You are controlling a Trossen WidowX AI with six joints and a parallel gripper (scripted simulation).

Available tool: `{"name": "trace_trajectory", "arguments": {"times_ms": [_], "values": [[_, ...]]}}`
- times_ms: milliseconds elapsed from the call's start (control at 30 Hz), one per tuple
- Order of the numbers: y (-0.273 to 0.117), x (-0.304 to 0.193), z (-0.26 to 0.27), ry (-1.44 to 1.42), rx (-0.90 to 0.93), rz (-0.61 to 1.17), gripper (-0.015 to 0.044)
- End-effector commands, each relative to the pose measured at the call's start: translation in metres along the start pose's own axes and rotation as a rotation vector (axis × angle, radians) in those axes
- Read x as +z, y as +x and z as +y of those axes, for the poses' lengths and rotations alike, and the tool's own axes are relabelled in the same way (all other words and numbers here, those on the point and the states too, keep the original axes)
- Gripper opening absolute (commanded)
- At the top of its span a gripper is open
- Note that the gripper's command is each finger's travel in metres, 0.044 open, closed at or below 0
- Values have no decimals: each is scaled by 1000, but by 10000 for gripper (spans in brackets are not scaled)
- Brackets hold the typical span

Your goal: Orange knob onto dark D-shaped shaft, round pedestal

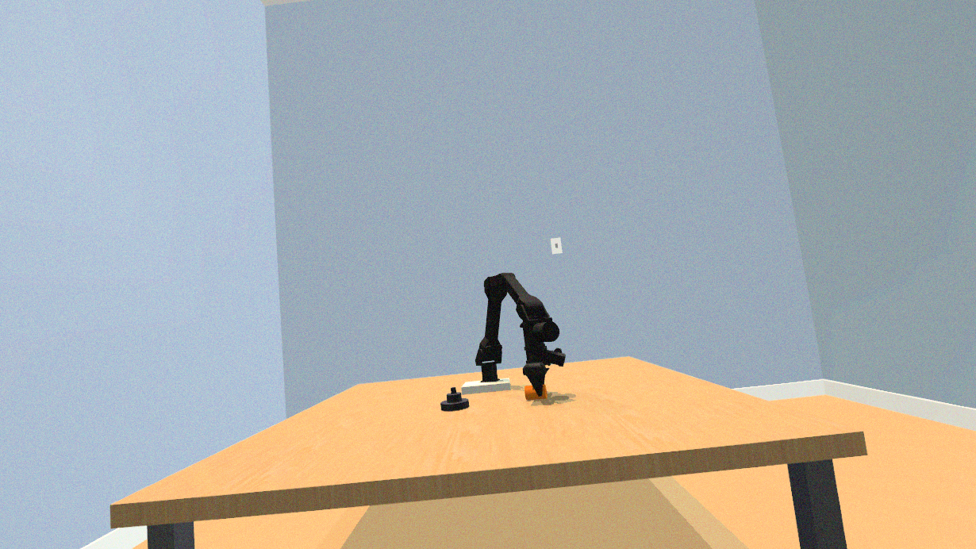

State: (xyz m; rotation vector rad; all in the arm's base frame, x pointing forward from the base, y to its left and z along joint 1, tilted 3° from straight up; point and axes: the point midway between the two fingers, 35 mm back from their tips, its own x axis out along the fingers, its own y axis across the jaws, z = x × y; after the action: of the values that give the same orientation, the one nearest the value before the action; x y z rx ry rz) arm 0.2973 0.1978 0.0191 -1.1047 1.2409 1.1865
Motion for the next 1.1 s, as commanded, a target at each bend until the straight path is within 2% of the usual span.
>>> {"name": "trace_trajectory", "arguments": {"times_ms": [0, 1067], "values": [[-1, -2, 0, -1, 2, -42, 181], [-16, -37, 0, 0, -3, -609, 181]]}}
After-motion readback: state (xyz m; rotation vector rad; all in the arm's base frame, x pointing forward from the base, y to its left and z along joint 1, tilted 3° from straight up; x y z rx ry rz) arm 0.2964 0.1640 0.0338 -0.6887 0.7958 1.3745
